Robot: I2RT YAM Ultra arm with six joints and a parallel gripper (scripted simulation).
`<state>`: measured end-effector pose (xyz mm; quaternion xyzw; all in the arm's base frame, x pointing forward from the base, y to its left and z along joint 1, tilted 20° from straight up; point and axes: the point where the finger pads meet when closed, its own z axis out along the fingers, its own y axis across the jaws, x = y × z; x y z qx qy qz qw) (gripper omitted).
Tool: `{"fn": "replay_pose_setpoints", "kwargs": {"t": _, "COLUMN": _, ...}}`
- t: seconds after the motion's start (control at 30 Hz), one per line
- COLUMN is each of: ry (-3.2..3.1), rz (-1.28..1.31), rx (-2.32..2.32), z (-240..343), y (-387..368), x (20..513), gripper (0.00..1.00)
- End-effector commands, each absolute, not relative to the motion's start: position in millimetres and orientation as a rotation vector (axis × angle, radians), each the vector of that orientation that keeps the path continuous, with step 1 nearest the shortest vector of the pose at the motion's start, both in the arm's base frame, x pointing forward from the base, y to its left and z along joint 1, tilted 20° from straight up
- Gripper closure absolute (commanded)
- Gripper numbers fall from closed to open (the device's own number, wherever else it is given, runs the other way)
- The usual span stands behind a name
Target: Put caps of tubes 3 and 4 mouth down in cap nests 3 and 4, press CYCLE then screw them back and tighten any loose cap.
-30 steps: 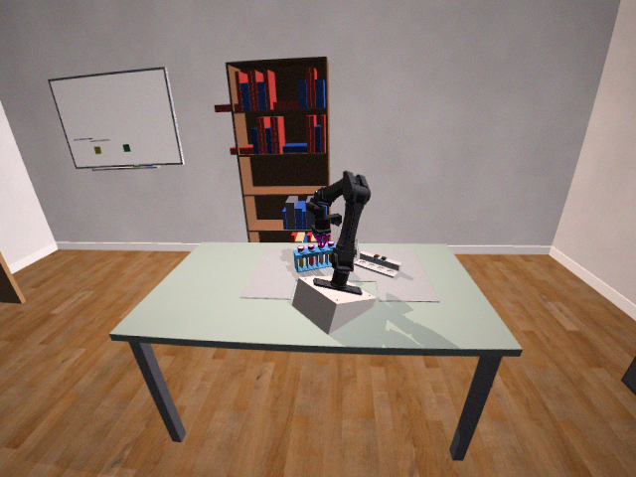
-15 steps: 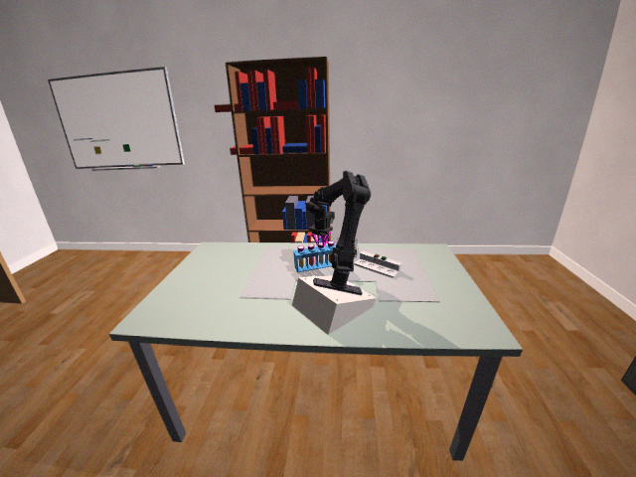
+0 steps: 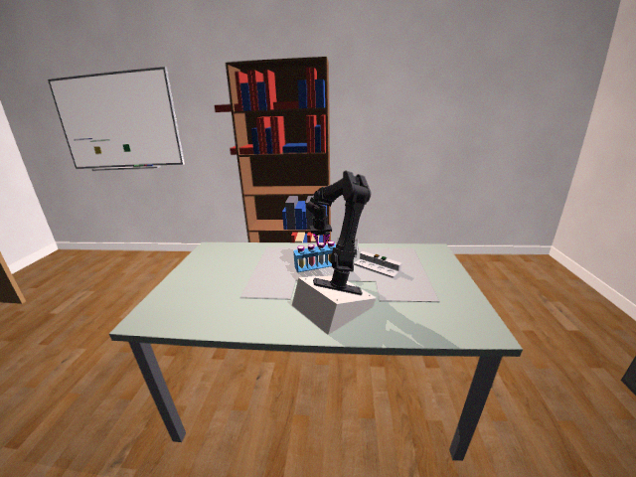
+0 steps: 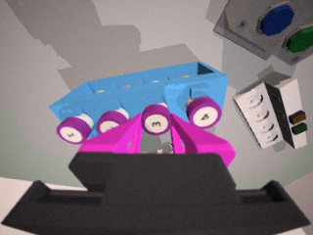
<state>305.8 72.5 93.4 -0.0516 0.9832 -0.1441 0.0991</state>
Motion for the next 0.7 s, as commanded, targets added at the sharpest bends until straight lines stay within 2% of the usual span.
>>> {"fn": "replay_pose_setpoints", "kwargs": {"t": 0.0, "ry": 2.885, "rz": -0.462, "rx": -0.532, "z": 96.4, "y": 73.9, "x": 307.6, "gripper": 1.00}}
{"fn": "replay_pose_setpoints", "kwargs": {"t": 0.17, "ry": 2.857, "rz": -0.483, "rx": -0.752, "z": 96.5, "y": 73.9, "x": 307.5, "gripper": 1.00}}
{"fn": "replay_pose_setpoints", "kwargs": {"t": 0.67, "ry": 2.478, "rz": -0.552, "rx": -1.816, "z": 96.9, "y": 74.1, "x": 307.4, "gripper": 1.00}}
